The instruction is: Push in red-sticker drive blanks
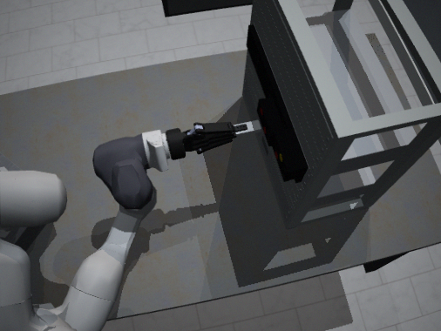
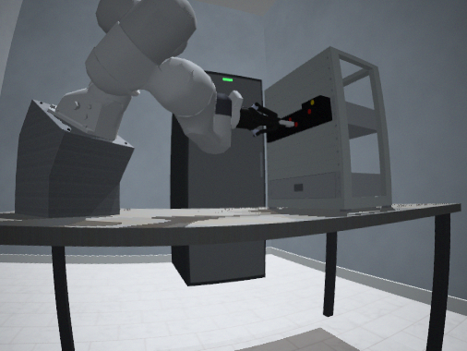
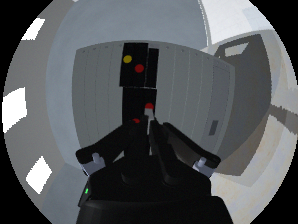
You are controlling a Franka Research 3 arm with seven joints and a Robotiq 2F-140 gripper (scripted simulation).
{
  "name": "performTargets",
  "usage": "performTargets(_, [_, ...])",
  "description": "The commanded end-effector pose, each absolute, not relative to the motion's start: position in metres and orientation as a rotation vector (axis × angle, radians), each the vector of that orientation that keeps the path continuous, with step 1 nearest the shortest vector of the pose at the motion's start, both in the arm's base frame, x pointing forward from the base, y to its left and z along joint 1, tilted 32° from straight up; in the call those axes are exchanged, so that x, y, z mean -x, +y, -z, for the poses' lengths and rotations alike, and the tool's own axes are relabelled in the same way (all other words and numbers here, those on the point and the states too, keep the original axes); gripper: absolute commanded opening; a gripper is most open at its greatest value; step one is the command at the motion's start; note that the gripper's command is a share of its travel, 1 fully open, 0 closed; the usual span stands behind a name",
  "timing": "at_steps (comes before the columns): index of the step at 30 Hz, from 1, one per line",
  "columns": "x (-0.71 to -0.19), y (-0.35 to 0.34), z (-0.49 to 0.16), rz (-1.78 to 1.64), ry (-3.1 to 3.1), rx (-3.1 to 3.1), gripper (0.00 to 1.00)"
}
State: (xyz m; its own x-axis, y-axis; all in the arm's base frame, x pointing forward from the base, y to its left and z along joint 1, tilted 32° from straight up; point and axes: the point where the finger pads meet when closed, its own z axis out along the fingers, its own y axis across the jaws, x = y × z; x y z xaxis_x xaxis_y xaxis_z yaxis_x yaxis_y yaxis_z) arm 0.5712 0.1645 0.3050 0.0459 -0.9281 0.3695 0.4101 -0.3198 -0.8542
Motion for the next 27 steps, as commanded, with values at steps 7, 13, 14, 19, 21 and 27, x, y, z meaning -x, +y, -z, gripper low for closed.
performTargets(7, [-0.5748, 0.1622, -0.3046, 1.543, 0.618, 1.201, 0.00])
performTargets(13, [-0.5748, 0.1622, -0.3046, 1.543, 0.618, 1.201, 0.00])
performTargets(14, [-0.5748, 0.1622, -0.3046, 1.543, 0.618, 1.201, 0.00])
performTargets(19, [-0.5748, 0.1622, -0.3046, 1.543, 0.618, 1.201, 0.00])
performTargets(21, [-0.5748, 0.1622, -0.3046, 1.543, 0.618, 1.201, 0.00])
performTargets(27, [-0.5748, 0.1622, -0.3046, 1.543, 0.618, 1.201, 0.00])
